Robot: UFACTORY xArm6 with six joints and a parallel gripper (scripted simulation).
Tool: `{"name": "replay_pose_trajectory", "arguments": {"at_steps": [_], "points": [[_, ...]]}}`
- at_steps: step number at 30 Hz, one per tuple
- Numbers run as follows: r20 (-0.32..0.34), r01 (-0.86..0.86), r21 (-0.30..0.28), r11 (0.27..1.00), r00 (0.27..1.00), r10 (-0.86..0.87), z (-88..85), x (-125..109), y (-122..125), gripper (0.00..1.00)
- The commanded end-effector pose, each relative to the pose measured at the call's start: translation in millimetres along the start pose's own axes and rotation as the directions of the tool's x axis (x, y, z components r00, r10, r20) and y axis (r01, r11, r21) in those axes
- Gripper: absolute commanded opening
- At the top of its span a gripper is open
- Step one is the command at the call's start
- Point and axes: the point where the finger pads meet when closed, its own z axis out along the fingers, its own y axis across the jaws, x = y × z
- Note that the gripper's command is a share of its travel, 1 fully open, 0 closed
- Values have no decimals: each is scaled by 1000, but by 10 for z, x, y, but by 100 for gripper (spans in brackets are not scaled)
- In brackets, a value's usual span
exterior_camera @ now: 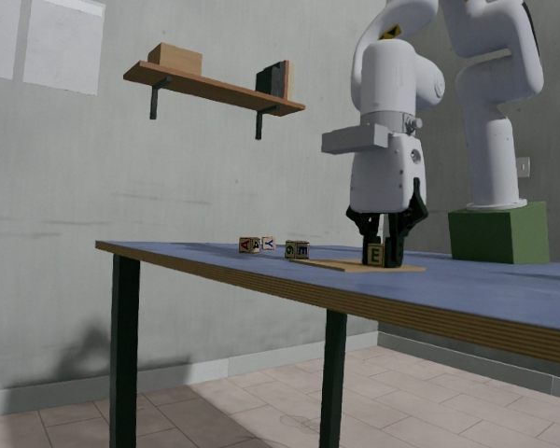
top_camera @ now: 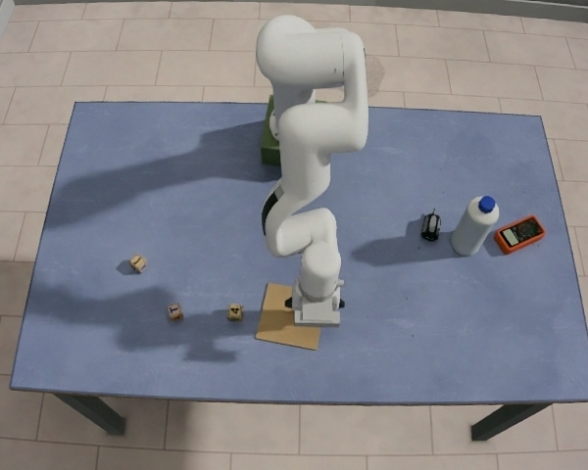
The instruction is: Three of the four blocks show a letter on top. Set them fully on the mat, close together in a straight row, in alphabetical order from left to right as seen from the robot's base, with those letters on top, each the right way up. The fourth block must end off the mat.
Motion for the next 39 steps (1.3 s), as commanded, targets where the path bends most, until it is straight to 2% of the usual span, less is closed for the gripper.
{"name": "replay_pose_trajectory", "arguments": {"at_steps": [1, 2, 4, 5, 9, 10, 15, 16, 29, 34, 39], "points": [[-4, 0, 0, 1000, 1000, 0, -11, 16, -2, 28], [-4, 0, 0, 1000, 1000, 0, -11, 16, -2, 32], [-4, 0, 0, 1000, 1000, 0, -11, 16, -2, 32], [-4, 0, 0, 1000, 1000, 0, -11, 16, -2, 36], [-4, 0, 0, 1000, 1000, 0, -11, 16, -2, 36], [-4, 0, 0, 1000, 1000, 0, -11, 16, -2, 40], [-4, 0, 0, 1000, 1000, 0, -11, 16, -2, 44], [-4, 0, 0, 1000, 1000, 0, -11, 16, -2, 48], [-4, 0, 0, 1000, 1000, 0, -19, 16, -2, 48], [-4, 0, 0, 1000, 1000, 0, -116, 16, -2, 48], [-4, 0, 1, 1000, 1000, 0, -339, 16, -2, 48]]}}
